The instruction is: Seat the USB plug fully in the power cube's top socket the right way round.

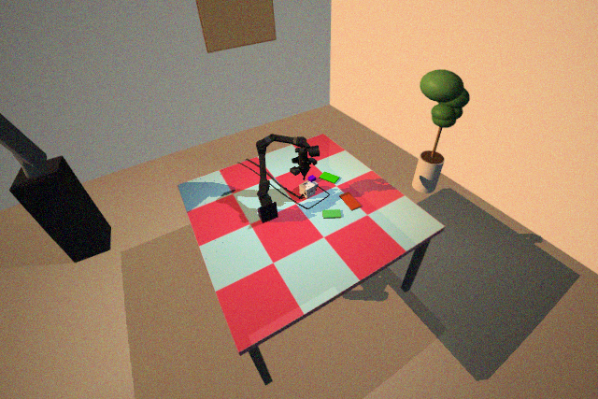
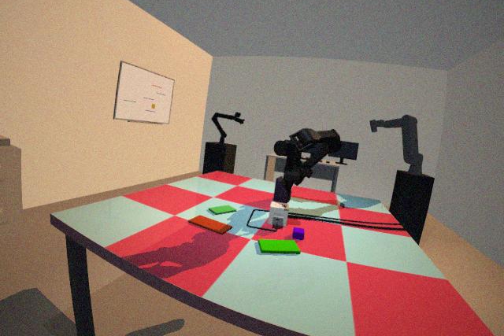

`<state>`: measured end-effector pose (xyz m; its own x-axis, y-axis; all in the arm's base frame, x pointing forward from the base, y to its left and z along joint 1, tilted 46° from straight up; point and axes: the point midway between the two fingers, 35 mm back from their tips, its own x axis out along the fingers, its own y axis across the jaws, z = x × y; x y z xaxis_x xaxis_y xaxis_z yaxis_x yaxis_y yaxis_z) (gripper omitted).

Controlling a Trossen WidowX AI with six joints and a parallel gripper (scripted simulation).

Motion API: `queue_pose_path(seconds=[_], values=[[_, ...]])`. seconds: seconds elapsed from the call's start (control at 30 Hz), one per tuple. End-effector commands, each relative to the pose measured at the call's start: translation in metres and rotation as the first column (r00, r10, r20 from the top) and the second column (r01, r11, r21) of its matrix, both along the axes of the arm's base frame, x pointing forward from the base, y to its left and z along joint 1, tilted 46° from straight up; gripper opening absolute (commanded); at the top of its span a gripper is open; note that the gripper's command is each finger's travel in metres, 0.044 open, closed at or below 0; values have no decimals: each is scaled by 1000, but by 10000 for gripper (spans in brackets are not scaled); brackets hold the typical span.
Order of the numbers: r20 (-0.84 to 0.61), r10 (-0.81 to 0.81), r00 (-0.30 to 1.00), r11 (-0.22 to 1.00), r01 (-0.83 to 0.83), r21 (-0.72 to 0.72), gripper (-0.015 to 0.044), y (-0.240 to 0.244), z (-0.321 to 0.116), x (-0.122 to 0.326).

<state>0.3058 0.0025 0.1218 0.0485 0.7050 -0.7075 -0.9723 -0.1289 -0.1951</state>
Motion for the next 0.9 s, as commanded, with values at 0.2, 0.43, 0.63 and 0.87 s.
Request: queue_pose_path(seconds=[0.2, 0.43, 0.63, 0.87], values=[[0, -3, 1000, 1000, 3, -15, 0, 0, -2, 0], [1, -4, 1000, 1000, 4, -23, 0, 1, -3, 0], [2, -5, 1000, 1000, 5, -30, 0, 1, -3, 0], [4, -6, 1000, 999, 6, -39, 0, 1, -4, 0]])
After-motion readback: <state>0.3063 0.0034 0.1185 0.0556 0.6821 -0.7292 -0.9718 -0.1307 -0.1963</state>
